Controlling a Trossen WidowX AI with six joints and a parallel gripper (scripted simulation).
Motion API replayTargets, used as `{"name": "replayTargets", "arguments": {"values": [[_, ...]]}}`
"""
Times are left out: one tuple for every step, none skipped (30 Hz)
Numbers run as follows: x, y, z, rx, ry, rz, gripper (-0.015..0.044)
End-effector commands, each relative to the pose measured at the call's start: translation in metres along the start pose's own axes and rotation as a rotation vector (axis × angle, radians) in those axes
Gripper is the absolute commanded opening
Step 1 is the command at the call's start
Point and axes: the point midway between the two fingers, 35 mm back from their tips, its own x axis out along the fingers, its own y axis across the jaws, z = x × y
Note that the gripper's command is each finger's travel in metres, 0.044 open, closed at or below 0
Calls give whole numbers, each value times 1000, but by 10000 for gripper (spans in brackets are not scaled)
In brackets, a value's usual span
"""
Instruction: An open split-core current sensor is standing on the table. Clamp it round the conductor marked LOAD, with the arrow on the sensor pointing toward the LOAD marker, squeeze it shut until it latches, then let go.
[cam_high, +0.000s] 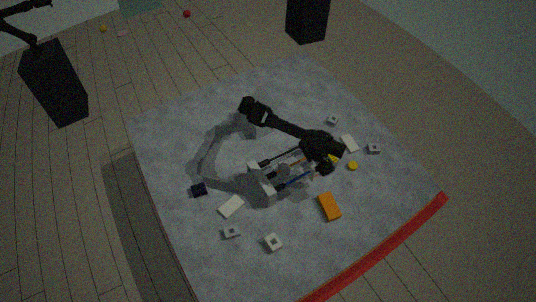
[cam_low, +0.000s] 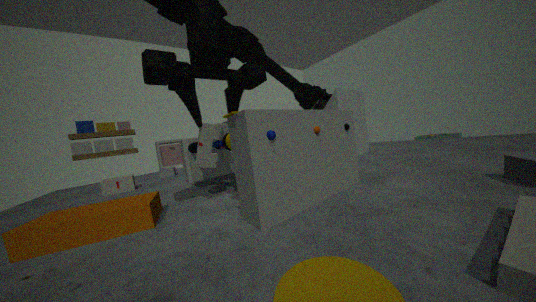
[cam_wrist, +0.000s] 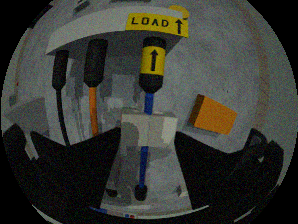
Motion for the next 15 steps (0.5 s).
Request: {"name": "replayTargets", "arguments": {"values": [[0, 0, 0, 1, 0, 1, 0], [0, 0, 0, 1, 0, 1, 0], [0, 0, 0, 1, 0, 1, 0], [0, 0, 0, 1, 0, 1, 0], [0, 0, 0, 1, 0, 1, 0], [0, 0, 0, 1, 0, 1, 0], [0, 0, 0, 1, 0, 1, 0], [0, 0, 0, 1, 0, 1, 26], [0, 0, 0, 1, 0, 1, 53], [0, 0, 0, 1, 0, 1, 79], [0, 0, 0, 1, 0, 1, 105], [0, 0, 0, 1, 0, 1, 131], [0, 0, 0, 1, 0, 1, 157], [0, 0, 0, 1, 0, 1, 184], [0, 0, 0, 1, 0, 1, 210]]}}
